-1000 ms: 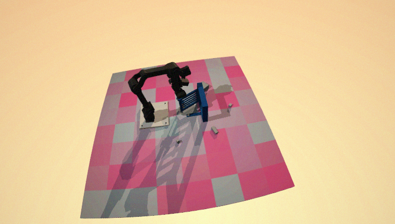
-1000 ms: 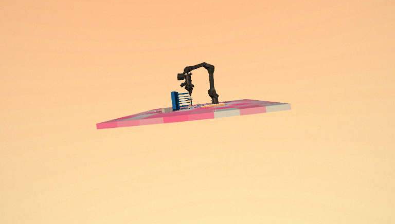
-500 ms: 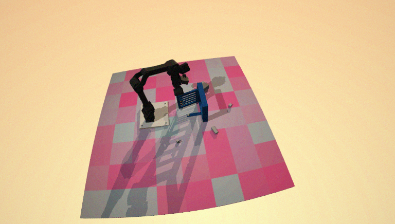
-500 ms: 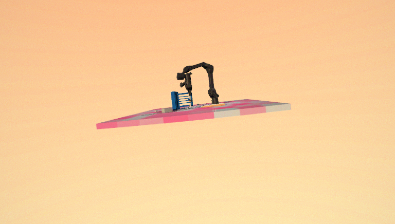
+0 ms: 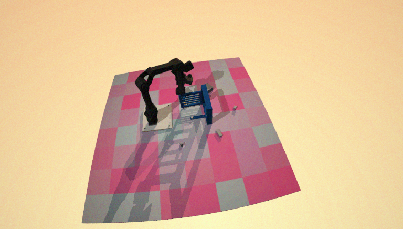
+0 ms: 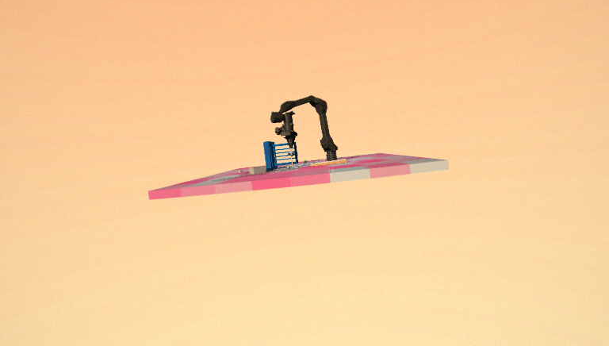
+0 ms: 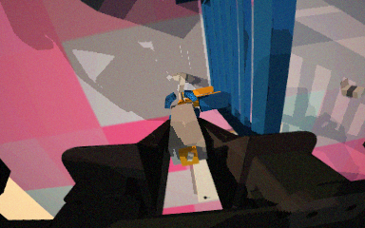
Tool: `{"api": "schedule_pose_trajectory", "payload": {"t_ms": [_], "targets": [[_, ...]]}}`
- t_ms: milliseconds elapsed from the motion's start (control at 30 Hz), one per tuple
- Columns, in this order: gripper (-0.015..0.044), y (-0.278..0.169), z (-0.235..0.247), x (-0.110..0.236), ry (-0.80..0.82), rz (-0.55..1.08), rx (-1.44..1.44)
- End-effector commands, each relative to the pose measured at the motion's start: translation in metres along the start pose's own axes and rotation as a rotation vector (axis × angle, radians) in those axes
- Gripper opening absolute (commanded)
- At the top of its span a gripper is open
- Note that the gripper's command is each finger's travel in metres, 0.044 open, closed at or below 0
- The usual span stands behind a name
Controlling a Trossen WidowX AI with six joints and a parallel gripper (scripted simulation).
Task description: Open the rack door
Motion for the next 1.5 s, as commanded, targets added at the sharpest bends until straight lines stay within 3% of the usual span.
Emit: {"api": "schedule_pose_trajectory", "payload": {"t_ms": [0,433,800,1467], "targets": [[0.001,0.002,0.005,0.001,-0.002,-0.001,-0.052],[0.001,0.002,0.005,0.001,-0.002,-0.001,-0.052],[0.0282,0.002,0.005,0.001,-0.002,-0.001,-0.052],[0.0282,0.003,0.006,0.023,0.001,-0.006,-0.051]]}}
Point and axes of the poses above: the point midway between the two fingers, 35 mm back from their tips, its own x axis back along the fingers, its own z axis across the jaws, y = z × x, the point moved 10 cm from there along x, back along the fingers, and after that the axes turned 12 degrees about x, right-handed, at the moved point
